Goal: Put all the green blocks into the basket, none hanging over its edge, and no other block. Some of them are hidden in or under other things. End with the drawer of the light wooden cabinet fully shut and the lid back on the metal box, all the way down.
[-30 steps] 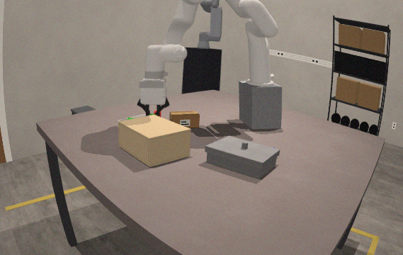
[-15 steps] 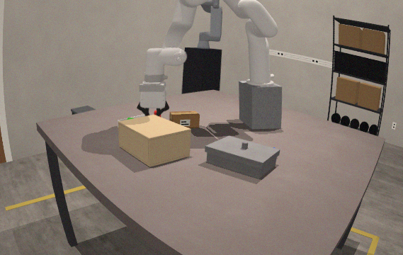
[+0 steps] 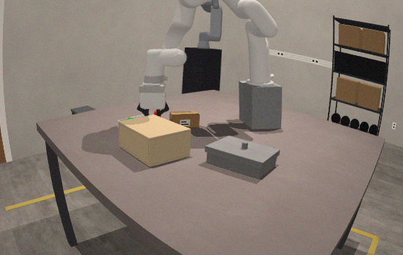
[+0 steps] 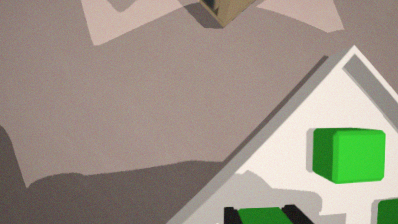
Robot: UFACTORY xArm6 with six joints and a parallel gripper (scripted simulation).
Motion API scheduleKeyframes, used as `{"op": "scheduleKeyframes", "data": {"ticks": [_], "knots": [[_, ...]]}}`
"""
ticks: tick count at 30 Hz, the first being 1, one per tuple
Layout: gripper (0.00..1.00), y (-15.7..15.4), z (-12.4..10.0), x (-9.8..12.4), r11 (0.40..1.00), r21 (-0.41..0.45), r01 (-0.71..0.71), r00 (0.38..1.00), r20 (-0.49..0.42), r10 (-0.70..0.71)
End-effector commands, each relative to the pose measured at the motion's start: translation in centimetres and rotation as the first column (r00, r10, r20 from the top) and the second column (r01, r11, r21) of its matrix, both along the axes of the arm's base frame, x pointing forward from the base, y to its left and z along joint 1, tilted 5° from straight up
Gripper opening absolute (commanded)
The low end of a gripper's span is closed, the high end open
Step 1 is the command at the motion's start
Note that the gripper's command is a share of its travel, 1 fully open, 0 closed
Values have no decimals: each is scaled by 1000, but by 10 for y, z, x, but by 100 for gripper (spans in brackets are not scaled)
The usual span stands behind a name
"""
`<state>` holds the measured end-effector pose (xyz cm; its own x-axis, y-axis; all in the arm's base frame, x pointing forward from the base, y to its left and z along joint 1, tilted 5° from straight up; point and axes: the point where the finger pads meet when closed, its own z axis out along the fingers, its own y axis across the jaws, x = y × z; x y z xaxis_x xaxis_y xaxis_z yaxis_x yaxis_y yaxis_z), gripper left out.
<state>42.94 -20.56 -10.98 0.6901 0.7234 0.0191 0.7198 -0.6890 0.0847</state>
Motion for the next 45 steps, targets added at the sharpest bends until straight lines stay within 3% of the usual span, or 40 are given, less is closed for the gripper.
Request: {"op": "scheduleKeyframes", "data": {"ticks": [1,12,13,45], "knots": [[0,-1,1,1,1000,-2,0,1000,3,0],[0,-1,1,1,1000,-2,0,1000,3,0],[48,-1,1,1,1000,-2,0,1000,3,0],[48,-1,1,1,1000,-2,0,1000,3,0]]}}
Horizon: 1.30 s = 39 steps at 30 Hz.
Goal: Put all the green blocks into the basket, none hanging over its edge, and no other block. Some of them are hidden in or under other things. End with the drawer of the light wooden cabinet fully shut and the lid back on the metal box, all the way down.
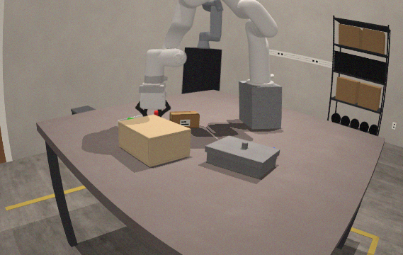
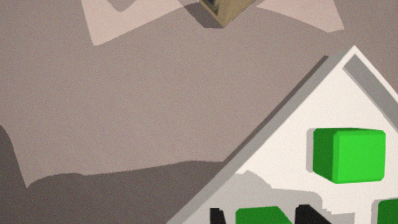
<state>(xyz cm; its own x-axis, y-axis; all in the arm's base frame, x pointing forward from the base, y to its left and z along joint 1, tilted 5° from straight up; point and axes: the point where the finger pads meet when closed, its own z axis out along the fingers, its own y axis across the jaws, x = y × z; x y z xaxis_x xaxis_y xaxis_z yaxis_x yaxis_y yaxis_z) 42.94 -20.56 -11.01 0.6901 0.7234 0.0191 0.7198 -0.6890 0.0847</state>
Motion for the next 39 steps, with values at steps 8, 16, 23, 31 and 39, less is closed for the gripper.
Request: {"op": "scheduleKeyframes", "data": {"ticks": [8,16,23,31,39], "knots": [[48,-1,3,1,1000,-2,0,1000,3,0],[48,0,12,1,1000,-2,0,1000,3,0],[48,1,32,-1,1000,-2,0,1000,3,0],[48,2,57,-3,1000,-2,0,1000,3,0],[48,4,95,-6,1000,-2,0,1000,3,0]]}}
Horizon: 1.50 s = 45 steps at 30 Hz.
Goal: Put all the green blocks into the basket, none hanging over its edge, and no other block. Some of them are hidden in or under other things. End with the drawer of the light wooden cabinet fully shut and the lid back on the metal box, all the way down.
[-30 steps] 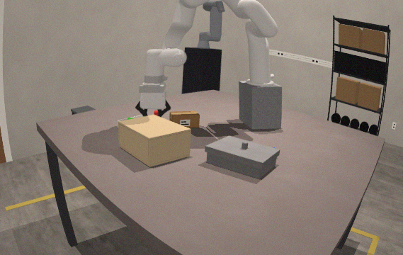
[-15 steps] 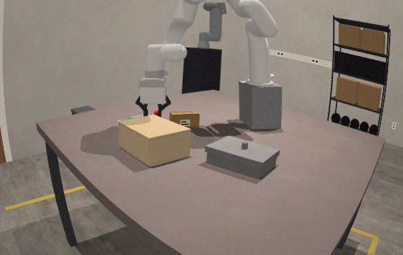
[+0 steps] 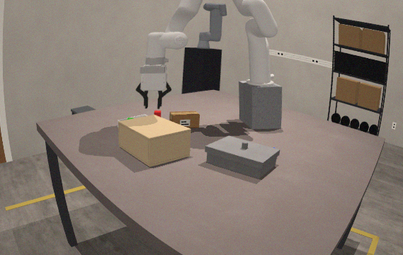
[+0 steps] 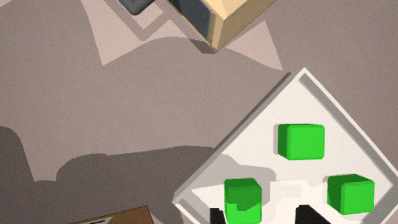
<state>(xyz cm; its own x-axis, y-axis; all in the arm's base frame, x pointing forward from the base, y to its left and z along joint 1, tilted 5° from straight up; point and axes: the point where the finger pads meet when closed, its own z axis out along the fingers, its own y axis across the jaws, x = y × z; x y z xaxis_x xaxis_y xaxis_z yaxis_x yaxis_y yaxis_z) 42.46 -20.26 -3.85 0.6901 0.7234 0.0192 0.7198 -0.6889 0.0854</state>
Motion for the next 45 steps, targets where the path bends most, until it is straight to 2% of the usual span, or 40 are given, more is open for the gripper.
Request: {"op": "scheduleKeyframes", "data": {"ticks": [1,4,17,31,32,34,35,38,39,45], "knots": [[48,1,28,-1,1000,-1,0,1000,3,0],[48,1,33,-2,1000,-1,0,1000,3,0],[48,3,78,-5,1000,-1,0,1000,3,0],[48,5,85,-5,1000,-2,-6,1000,3,6],[48,14,85,-1,999,-4,-42,999,0,42],[48,64,84,16,974,-16,-228,974,-11,227],[48,75,83,17,955,-21,-295,955,-16,295],[48,83,83,16,947,-23,-320,947,-17,320],[48,116,82,22,894,-31,-446,895,-28,446],[48,180,80,29,748,-42,-662,749,-47,660]]}}
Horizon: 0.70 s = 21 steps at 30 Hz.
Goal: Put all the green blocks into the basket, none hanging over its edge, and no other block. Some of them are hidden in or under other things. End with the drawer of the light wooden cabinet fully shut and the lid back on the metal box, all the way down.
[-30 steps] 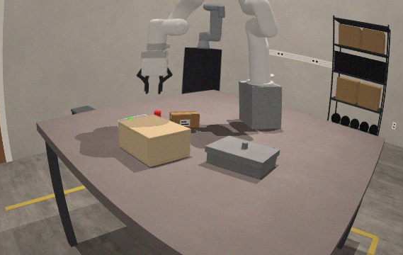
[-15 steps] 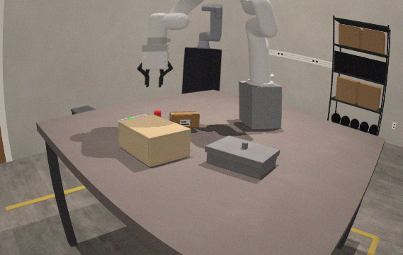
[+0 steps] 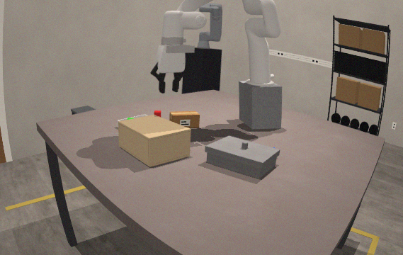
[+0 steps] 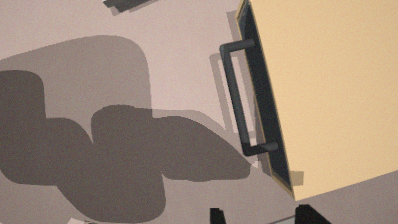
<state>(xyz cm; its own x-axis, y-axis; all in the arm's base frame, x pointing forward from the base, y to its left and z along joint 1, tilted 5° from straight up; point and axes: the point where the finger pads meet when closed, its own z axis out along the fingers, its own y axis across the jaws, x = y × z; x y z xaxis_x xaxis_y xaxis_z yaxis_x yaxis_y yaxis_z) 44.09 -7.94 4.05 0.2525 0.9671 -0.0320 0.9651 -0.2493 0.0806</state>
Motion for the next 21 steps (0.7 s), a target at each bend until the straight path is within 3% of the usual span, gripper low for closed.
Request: {"op": "scheduleKeyframes", "data": {"ticks": [1,12,13,21], "knots": [[48,69,1,15,976,-11,-215,977,-4,215],[48,77,0,17,976,-11,-215,977,-4,215],[24,77,0,17,976,-11,-215,977,-4,215],[24,77,0,17,976,-11,-215,977,-4,215]]}}
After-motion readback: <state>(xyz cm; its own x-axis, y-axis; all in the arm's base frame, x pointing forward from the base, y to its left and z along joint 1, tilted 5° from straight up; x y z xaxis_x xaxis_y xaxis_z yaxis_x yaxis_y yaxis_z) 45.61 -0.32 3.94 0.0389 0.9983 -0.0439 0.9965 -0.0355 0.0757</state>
